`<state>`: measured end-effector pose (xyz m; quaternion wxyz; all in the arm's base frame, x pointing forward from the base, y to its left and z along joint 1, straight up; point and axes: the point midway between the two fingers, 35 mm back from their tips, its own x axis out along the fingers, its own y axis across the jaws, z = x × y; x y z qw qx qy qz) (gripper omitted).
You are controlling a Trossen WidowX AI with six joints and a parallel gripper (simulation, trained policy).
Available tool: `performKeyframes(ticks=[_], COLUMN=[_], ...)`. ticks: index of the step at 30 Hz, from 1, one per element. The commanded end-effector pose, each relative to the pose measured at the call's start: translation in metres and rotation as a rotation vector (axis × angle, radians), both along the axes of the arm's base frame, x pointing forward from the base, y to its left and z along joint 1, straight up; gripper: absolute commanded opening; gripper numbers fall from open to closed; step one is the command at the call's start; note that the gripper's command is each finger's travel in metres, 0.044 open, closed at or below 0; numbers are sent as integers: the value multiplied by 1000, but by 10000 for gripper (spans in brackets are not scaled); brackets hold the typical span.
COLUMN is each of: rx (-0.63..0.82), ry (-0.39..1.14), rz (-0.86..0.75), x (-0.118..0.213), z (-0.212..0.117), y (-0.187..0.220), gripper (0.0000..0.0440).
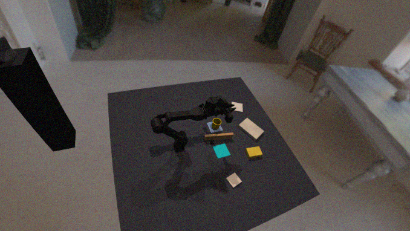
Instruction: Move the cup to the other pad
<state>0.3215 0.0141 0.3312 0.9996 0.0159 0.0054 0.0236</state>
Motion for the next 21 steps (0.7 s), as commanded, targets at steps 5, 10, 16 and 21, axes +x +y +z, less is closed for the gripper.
performKeyframes(ticks=[5, 10, 16, 21], rx=[68, 120, 184, 239], ry=[67, 114, 177, 234], rz=[16, 29, 40, 44], x=[7, 11, 16, 20], z=[4, 6, 8, 8], y=[7, 14, 21, 28], gripper=[95, 140, 148, 147])
